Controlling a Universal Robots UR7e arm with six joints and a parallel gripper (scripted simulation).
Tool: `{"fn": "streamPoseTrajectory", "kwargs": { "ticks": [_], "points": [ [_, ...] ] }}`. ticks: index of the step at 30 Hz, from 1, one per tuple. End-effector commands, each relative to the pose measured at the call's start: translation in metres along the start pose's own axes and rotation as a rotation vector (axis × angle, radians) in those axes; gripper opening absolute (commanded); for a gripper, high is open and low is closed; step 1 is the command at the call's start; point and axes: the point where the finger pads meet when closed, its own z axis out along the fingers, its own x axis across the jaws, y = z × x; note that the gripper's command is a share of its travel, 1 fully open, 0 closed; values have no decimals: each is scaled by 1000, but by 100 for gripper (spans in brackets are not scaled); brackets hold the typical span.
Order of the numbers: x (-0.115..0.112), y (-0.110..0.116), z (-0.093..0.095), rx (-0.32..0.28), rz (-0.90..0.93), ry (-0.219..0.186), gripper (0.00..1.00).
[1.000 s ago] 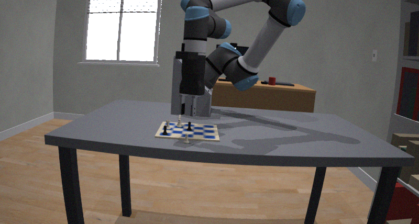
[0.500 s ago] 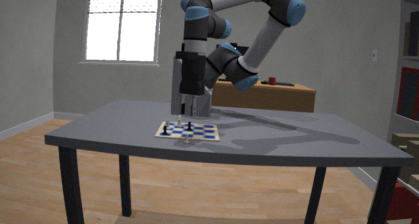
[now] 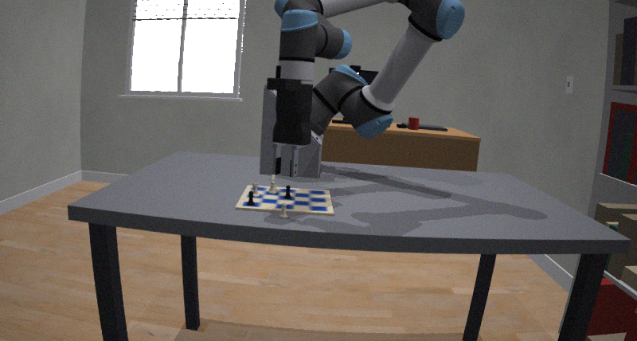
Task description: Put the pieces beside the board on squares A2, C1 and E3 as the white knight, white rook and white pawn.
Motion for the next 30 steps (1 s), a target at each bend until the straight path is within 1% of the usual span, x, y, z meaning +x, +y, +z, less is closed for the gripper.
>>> {"fn": "streamPoseTrajectory", "kwargs": {
  "ticks": [1,8,21,23,30],
  "points": [
    [-2,-2,-1,5,-4,1,68],
    [-1,-1,2,2,-2,1,68],
    [-1,0,18,-1,0,0,68],
    [-1,0,18,-1,0,0,68],
    [-1,0,29,-1,0,0,68]
  ]
}}
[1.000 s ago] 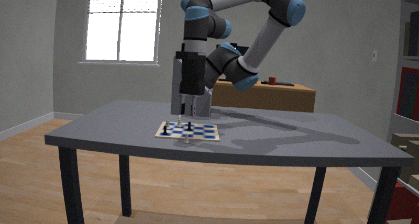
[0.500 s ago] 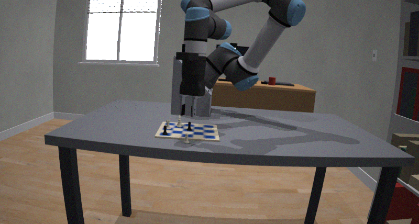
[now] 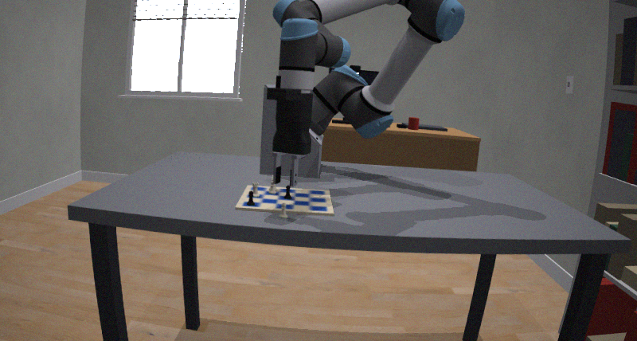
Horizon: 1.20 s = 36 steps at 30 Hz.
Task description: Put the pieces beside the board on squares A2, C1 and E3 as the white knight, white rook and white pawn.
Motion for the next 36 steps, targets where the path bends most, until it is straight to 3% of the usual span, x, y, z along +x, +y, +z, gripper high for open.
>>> {"fn": "streamPoseTrajectory", "kwargs": {
  "ticks": [1,20,36],
  "points": [
    [0,1,11,-2,2,-1,68],
    [0,1,32,-2,2,-1,68],
    [0,0,33,1,2,0,68]
  ]
}}
